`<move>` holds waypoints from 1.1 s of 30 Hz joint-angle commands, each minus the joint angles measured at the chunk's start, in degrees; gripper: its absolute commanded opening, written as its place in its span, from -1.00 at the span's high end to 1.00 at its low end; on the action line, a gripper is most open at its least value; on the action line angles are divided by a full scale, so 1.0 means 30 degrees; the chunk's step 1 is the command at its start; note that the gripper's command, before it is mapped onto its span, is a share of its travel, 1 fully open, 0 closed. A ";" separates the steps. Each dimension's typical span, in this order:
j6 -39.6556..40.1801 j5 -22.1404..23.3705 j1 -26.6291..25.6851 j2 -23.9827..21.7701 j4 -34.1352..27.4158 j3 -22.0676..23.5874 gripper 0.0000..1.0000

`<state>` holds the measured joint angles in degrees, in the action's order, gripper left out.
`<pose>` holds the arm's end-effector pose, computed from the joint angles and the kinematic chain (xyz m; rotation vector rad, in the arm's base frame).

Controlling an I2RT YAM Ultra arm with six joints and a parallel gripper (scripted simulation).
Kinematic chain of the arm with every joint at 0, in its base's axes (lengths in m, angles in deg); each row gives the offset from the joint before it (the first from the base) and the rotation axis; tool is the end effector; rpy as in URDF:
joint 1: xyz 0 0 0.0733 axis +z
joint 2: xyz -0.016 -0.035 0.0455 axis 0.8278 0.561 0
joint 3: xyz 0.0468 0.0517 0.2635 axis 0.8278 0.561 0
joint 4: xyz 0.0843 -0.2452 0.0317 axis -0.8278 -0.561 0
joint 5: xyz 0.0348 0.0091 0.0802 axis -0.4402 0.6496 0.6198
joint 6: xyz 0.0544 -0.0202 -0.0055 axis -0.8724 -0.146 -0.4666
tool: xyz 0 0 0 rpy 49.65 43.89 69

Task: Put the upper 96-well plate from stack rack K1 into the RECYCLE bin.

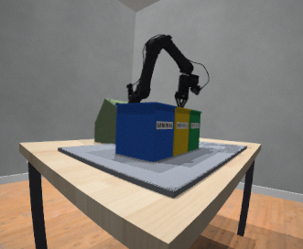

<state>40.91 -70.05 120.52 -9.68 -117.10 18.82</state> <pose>0.1130 0.2129 0.2607 -0.4636 2.7118 0.0654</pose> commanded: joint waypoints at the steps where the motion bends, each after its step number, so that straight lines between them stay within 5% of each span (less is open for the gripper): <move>1: -0.2336 -0.0835 0.0528 -0.0782 -0.0368 -0.0669 -1.00; 10: -0.7185 -0.2407 0.0662 -0.0451 -0.0953 -0.0855 -1.00; 33: -0.7541 -0.2667 0.0816 -0.0140 -0.1102 -0.1030 -1.00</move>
<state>18.77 -77.18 121.70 -10.38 -119.98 17.62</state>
